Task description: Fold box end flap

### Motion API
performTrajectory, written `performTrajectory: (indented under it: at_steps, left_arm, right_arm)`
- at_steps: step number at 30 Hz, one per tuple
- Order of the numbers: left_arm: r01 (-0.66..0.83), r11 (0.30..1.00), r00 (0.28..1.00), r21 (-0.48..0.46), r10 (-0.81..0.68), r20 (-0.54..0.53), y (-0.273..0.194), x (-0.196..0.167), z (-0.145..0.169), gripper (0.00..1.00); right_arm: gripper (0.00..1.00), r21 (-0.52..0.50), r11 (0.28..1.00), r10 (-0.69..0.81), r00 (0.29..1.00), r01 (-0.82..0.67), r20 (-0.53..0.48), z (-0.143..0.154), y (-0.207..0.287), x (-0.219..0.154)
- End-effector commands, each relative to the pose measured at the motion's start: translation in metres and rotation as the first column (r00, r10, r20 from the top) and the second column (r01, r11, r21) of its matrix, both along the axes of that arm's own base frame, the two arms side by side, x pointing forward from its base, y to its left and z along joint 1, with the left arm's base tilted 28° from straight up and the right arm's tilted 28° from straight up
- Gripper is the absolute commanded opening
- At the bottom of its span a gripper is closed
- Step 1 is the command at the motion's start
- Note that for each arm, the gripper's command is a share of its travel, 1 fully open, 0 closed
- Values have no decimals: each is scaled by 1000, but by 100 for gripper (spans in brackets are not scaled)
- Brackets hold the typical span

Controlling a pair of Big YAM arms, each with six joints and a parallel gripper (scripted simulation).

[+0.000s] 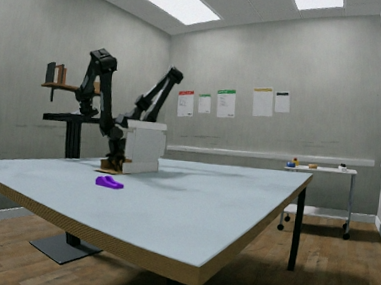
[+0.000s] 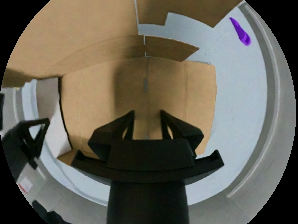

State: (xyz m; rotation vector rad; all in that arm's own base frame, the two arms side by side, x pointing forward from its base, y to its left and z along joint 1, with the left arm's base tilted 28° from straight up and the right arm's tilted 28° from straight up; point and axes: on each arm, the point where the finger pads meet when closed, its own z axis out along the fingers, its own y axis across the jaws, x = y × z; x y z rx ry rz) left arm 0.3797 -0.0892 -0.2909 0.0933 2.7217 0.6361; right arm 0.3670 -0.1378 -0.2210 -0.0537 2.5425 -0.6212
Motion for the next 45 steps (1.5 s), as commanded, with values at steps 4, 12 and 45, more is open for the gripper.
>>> performTrajectory:
  at_steps: [4,12,45]
  left_arm:
    - [-9,1000,1000,5,9,5,8,6,-7,19]
    - [-9,1000,1000,5,9,5,8,6,-7,19]
    - [-9,1000,1000,5,9,5,8,6,-7,6]
  right_arm:
    - [43,3,999,-33,999,33,-41,-22,-13,-7]
    - [43,3,999,-33,999,33,-41,-22,-13,-7]
    - [43,3,999,-33,999,33,-41,-22,-13,-7]
